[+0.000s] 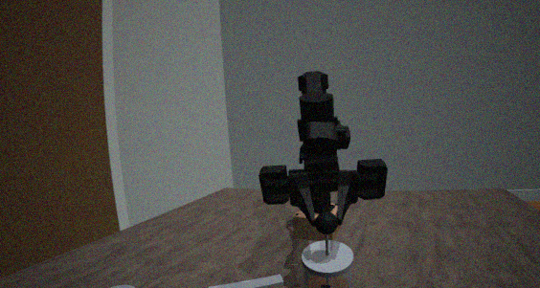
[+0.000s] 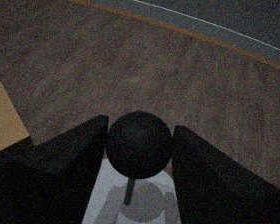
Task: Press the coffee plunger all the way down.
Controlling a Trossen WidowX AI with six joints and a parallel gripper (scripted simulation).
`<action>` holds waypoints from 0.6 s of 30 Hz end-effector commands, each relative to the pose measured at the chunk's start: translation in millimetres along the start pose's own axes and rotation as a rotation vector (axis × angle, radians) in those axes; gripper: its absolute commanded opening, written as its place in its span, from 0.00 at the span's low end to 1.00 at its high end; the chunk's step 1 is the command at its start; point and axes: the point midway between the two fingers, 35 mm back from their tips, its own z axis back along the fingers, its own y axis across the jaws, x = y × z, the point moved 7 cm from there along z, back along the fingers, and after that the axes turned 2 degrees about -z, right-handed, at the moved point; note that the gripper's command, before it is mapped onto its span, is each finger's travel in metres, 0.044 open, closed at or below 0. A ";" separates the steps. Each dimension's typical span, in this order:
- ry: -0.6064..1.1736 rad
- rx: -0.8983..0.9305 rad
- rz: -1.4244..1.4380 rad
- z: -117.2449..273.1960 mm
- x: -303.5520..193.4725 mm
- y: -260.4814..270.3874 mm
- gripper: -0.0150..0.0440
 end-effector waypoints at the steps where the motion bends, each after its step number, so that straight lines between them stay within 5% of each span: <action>1: 0.073 -0.004 -0.006 -7.8 -18.7 -0.5 0.45; 18: 0.073 -0.004 -0.006 -14.0 -12.2 -0.1 0.45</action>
